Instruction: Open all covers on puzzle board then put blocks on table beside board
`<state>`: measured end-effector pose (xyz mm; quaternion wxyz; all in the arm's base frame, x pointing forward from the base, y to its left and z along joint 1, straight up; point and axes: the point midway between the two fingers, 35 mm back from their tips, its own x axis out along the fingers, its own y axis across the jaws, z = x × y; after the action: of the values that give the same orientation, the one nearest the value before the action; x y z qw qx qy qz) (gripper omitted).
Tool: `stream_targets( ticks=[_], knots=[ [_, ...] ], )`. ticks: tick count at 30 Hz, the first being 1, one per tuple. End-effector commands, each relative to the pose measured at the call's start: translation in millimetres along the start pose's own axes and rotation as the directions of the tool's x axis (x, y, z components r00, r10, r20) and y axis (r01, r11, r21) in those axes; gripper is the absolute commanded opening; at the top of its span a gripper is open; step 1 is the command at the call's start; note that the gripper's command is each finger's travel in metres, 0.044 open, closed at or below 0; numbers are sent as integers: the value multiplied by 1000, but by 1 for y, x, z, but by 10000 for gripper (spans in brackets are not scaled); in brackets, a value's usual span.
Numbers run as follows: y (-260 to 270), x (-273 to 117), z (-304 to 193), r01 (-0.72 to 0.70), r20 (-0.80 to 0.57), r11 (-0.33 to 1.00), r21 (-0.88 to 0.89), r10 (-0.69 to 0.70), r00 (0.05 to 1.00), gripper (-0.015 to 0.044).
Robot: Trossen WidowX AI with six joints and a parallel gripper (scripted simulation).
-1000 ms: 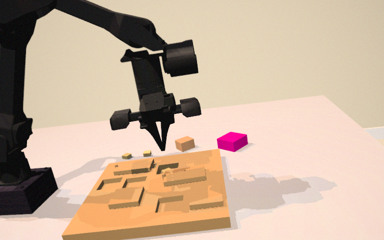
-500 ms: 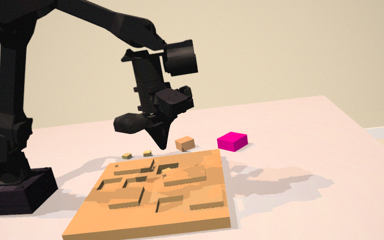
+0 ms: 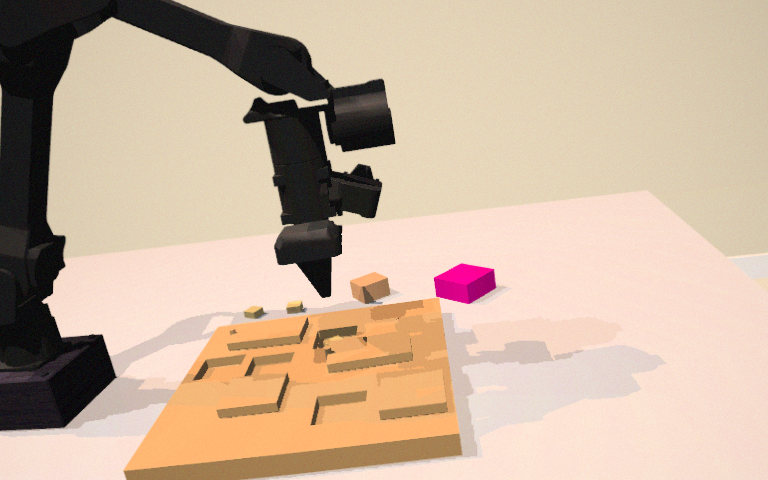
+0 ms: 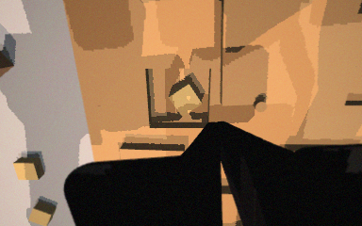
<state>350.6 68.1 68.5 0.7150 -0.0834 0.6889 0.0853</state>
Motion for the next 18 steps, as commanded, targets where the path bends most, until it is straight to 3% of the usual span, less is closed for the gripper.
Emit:
stream_targets(
  ticks=[1,10,18],
  knots=[
    [7,1,-1,1,1,648,-762,0,1000,0],
    [11,1,-1,1,1,242,-970,1,1000,0],
    [13,1,-2,1,1,-163,-987,1,1000,0]
  ],
)
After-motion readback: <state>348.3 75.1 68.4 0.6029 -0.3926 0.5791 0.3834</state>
